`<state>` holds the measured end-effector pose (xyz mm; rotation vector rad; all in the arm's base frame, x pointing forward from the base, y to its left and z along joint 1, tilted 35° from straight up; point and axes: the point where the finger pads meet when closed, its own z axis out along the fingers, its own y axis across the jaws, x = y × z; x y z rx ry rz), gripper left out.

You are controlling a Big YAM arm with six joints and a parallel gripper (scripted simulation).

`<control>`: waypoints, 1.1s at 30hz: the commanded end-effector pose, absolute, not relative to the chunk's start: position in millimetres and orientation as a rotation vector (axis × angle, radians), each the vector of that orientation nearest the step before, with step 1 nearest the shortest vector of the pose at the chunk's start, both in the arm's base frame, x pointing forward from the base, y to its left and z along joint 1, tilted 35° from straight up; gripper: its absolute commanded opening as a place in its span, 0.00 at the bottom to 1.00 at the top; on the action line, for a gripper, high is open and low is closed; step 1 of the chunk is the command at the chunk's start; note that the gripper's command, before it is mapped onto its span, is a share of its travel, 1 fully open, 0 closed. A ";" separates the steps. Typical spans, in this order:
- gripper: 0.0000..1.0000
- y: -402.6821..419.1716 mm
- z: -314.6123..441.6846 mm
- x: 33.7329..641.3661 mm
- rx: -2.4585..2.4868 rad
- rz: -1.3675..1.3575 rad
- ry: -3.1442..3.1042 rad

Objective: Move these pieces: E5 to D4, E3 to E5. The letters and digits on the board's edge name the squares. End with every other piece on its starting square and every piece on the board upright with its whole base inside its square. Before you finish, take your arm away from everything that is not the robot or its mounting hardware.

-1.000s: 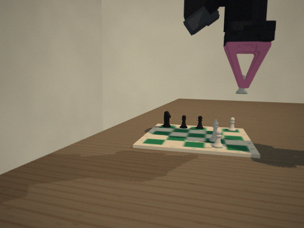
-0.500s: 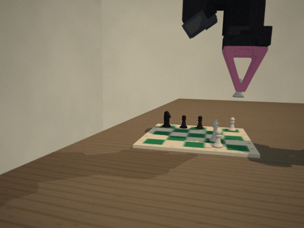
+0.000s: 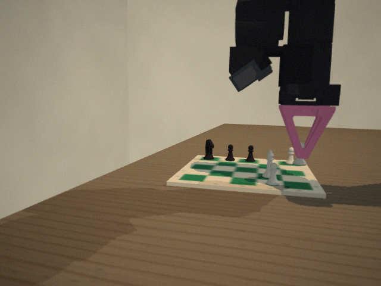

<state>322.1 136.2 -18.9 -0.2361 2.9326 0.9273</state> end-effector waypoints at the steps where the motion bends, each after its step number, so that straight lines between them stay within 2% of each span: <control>1: 0.00 148.4 -30.7 321.6 -0.214 0.924 2.941; 33: 0.00 158.9 -36.6 325.0 -0.219 0.924 2.928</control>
